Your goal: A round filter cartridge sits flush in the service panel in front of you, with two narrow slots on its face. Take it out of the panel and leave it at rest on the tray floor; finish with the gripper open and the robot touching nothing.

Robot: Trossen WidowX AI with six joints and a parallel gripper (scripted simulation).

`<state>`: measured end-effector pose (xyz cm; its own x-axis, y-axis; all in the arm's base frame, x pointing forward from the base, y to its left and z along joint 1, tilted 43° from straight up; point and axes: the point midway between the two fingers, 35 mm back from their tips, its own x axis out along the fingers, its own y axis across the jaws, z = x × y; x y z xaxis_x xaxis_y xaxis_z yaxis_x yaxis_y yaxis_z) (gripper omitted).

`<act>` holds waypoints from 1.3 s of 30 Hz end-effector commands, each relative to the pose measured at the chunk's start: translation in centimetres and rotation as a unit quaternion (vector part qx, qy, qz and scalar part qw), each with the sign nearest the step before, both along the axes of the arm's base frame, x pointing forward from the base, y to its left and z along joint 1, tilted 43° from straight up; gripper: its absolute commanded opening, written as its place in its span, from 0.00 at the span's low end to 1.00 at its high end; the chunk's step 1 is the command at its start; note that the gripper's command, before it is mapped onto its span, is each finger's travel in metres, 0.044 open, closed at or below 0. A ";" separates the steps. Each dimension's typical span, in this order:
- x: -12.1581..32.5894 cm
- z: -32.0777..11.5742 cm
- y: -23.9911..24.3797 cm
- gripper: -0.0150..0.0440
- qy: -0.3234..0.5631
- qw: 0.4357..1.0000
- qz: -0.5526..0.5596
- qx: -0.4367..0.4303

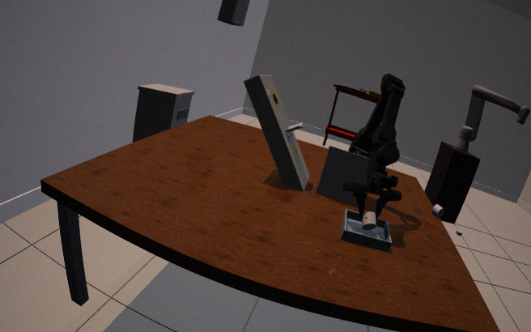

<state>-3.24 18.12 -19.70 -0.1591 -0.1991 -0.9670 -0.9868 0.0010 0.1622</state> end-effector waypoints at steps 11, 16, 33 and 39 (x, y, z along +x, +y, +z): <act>0.1 0.6 0.7 1.00 0.000 1.000 0.000 0.001; 0.9 5.1 4.6 1.00 0.000 1.000 0.000 0.001; 0.7 4.4 4.5 1.00 0.002 1.000 -0.002 0.009; 0.7 4.4 4.5 1.00 0.002 1.000 -0.002 0.009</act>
